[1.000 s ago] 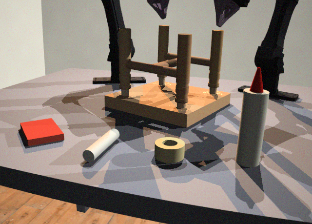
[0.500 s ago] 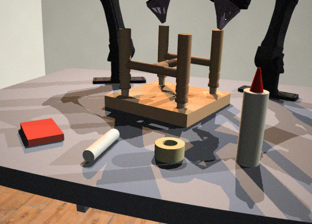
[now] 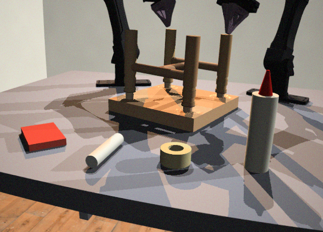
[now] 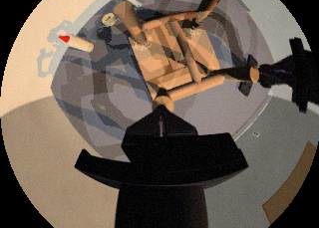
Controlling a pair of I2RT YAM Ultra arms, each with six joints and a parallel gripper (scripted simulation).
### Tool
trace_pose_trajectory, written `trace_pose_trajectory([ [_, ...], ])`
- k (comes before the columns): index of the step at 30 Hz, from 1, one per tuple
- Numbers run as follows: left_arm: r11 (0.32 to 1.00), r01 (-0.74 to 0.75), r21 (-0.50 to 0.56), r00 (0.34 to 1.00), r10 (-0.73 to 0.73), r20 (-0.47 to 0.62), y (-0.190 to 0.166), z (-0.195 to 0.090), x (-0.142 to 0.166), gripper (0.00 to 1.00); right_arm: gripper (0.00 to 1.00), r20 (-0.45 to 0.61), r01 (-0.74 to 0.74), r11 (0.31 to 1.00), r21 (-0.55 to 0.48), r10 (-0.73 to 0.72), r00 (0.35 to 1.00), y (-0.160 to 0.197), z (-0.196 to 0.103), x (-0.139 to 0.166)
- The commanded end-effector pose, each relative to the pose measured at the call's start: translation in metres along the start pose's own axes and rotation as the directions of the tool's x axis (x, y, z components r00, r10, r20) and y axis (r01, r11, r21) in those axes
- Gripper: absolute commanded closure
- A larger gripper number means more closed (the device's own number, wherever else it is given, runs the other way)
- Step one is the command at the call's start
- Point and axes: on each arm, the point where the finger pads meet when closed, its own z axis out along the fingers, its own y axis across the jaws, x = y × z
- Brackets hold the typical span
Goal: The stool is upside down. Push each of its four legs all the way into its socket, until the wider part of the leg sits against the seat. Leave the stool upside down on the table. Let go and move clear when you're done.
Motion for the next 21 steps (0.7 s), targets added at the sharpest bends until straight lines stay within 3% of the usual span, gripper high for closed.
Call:
trace_pose_trajectory([
  [1, 1.0, -0.001, -0.001, 0.997, 0.001, -0.071, 0.0, 0.011, 0.013, 1.0, 1.0, 0.011, 0.003, 1.0, -0.001, -0.003, 1.0, -0.001, -0.004, -0.002],
  [9, 1.0, -0.001, -0.001, 0.991, 0.001, -0.134, 0.0, 0.021, 0.027, 1.0, 1.0, -0.091, 0.001, 1.0, 0.001, -0.001, 0.996, 0.0, 0.025, 0.019],
  [10, 1.0, -0.01, 0.008, 0.999, 0.01, 0.043, -0.002, -0.006, -0.01, 1.0, 1.0, -0.029, 0.006, 1.0, -0.006, -0.006, 1.0, 0.001, 0.004, 0.01],
  [12, 1.0, -0.01, 0.001, 0.998, 0.01, 0.055, -0.001, -0.009, -0.013, 1.0, 1.0, -0.006, 0.006, 1.0, 0.002, -0.006, 1.0, -0.001, -0.002, 0.004],
  [13, 1.0, -0.001, 0.005, 0.998, 0.001, -0.057, -0.001, 0.01, 0.009, 1.0, 1.0, -0.002, 0.006, 1.0, 0.002, -0.006, 1.0, -0.001, 0.0, 0.003],
  [14, 1.0, -0.001, 0.004, 0.998, 0.001, -0.07, -0.001, 0.01, 0.012, 1.0, 1.0, -0.006, 0.006, 1.0, 0.002, -0.006, 1.0, -0.001, -0.001, 0.004],
  [15, 1.0, -0.001, 0.004, 0.997, 0.001, -0.072, -0.001, 0.013, 0.013, 1.0, 1.0, -0.087, 0.0, 1.0, -0.005, 0.0, 0.996, 0.001, 0.016, 0.017],
  [21, 1.0, -0.001, 0.001, 0.993, 0.001, -0.118, 0.0, 0.016, 0.023, 1.0, 1.0, -0.121, 0.0, 1.0, -0.002, 0.0, 0.993, 0.0, 0.021, 0.025],
])
